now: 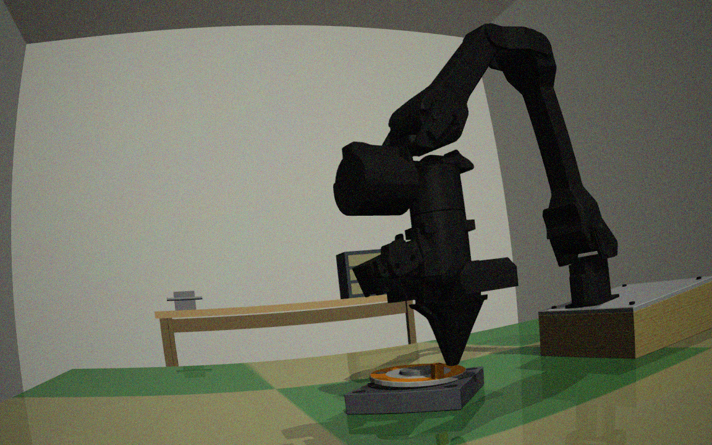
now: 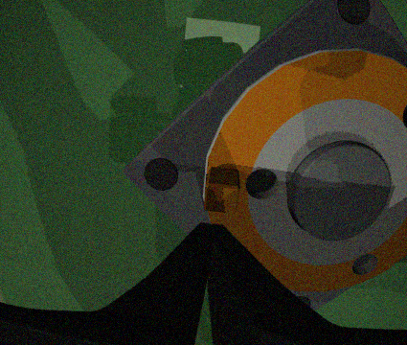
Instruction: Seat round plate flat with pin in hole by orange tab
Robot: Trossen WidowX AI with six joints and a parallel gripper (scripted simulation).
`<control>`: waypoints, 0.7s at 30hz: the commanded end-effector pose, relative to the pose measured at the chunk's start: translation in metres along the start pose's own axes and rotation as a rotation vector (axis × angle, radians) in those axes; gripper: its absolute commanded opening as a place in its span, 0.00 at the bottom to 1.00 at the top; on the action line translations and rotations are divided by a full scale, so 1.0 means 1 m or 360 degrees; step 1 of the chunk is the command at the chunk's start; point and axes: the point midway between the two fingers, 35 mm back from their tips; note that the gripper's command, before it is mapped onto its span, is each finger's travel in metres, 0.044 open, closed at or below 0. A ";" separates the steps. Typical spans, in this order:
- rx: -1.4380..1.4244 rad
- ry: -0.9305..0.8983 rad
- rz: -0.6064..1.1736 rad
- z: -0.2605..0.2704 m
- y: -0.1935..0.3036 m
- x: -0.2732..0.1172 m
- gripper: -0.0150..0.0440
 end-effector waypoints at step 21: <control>0.0008 0.0007 0.0003 0.001 -0.023 0.003 0.25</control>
Point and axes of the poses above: the point midway between the two fingers, 35 mm back from their tips, its own x axis out along the fingers, its own z axis across the jaws, y = z × x, and after that the axes turned 3 degrees about -x, right-handed
